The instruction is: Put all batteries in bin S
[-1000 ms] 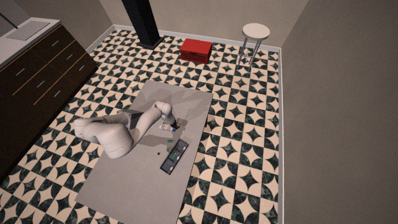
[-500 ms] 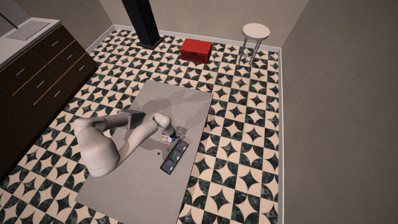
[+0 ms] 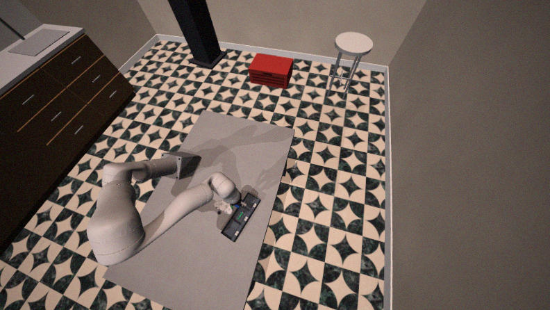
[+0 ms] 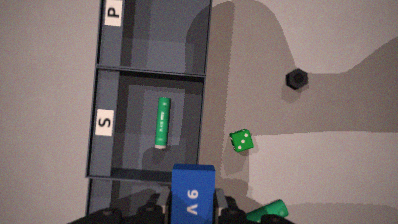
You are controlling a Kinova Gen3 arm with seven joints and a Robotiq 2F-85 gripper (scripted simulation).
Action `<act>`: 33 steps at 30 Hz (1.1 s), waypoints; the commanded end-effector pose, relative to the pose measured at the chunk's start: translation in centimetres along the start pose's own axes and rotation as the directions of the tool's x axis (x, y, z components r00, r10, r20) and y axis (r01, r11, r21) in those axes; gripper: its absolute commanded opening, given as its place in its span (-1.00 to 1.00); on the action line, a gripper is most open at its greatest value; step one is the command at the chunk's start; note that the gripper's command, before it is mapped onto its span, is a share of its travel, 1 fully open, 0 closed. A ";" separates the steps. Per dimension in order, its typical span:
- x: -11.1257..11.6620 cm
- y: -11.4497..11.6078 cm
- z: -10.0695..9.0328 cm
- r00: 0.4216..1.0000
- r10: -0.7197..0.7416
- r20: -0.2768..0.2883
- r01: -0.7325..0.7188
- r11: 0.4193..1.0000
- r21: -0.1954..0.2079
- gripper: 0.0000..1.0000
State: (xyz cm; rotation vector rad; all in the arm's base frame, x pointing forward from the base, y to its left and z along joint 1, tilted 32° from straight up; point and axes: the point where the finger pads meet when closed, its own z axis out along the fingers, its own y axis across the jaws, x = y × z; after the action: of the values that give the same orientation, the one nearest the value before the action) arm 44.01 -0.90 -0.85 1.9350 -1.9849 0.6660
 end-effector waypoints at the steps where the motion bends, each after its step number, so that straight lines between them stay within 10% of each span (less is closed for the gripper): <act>1: 1.9 -1.4 -0.3 0.999 0.042 0.002 -0.042 0.999 0.011 -0.56; 8: 5.0 -3.1 -0.3 0.999 0.042 0.002 -0.042 0.999 0.011 -0.56; 33: 4.8 -3.1 1.3 0.999 0.042 0.001 -0.042 0.999 0.011 -0.56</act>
State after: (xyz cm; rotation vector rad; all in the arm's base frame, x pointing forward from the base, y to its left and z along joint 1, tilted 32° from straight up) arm 47.02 -5.46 1.37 1.9079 -2.0343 0.6931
